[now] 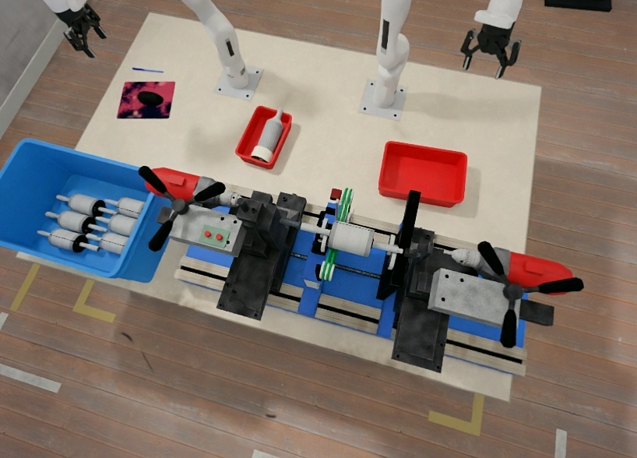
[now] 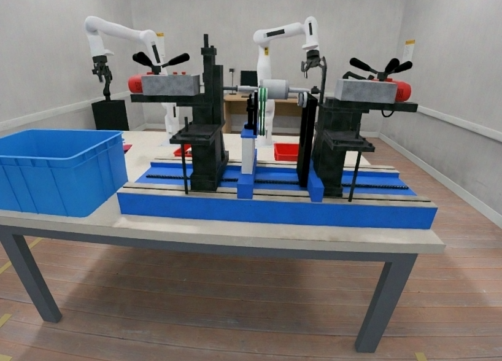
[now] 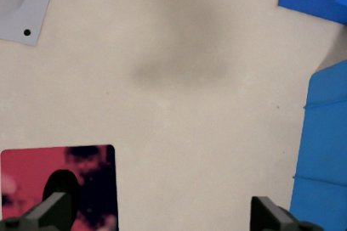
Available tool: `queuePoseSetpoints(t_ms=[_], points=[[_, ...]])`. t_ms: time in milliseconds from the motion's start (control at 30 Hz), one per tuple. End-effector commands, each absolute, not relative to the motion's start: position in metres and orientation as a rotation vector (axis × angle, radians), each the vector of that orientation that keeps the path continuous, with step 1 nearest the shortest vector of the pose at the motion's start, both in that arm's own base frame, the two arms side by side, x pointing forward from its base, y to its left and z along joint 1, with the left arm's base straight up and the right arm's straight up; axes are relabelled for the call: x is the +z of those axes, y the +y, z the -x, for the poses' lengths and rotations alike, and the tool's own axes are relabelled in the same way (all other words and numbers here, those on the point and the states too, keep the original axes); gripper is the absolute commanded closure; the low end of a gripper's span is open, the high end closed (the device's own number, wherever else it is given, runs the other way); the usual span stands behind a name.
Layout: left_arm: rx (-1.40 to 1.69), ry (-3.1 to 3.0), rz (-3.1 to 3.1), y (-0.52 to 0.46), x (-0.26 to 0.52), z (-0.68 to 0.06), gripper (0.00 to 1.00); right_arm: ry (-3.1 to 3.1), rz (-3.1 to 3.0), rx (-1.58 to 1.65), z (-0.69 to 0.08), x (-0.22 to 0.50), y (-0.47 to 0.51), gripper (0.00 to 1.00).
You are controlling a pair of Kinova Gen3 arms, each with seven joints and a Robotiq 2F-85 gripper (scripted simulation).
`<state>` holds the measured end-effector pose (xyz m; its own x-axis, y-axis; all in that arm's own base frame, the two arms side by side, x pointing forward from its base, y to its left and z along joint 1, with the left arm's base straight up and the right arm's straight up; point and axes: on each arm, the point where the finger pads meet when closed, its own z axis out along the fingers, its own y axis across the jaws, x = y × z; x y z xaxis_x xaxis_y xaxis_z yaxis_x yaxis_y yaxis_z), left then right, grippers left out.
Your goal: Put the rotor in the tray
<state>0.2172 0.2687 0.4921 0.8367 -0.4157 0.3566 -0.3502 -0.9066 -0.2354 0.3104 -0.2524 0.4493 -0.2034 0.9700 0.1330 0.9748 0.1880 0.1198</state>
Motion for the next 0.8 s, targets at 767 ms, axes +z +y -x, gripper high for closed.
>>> queuePoseSetpoints(t_ms=[767], points=[[-0.737, 0.963, 2.518, 0.199, 0.531, -0.281, 0.002, -2.402, 1.966, -0.277, -0.31, 0.45, -0.252, 0.002]])
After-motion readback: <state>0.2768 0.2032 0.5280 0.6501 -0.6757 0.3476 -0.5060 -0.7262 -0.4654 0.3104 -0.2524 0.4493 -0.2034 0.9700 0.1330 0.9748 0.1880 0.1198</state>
